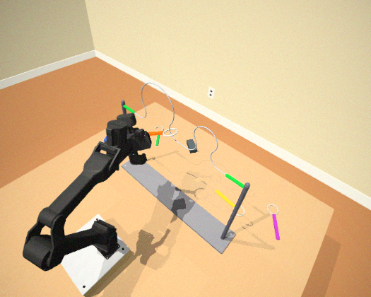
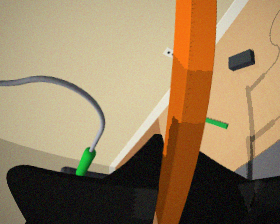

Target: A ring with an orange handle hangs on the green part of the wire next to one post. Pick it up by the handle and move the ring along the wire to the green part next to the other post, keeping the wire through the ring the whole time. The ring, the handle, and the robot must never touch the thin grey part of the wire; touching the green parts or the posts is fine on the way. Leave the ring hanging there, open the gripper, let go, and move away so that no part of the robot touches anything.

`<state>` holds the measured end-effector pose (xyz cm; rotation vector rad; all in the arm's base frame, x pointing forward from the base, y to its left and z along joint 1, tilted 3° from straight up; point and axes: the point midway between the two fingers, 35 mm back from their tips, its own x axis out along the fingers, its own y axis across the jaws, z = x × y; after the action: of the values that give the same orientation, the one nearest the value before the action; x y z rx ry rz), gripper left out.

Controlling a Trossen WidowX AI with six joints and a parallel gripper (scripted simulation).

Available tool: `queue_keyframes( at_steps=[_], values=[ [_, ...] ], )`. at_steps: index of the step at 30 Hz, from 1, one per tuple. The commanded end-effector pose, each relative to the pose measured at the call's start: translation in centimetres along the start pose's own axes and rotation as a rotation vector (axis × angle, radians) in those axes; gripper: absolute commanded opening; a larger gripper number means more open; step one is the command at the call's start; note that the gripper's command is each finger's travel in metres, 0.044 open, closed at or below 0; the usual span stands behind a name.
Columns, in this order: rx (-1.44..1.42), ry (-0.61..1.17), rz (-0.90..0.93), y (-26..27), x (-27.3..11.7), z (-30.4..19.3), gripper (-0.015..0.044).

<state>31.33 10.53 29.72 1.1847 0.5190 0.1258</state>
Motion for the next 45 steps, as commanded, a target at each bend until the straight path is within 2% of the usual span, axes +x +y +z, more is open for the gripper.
queue_keyframes(
  at_steps=[1, 45],
  values=[
    [0.072, 0.011, 0.05, 1.6, -0.3, 0.0, -0.015],
    [0.629, 0.081, 0.362, 10.4, -3.5, 3.8, -0.015]
  ],
)
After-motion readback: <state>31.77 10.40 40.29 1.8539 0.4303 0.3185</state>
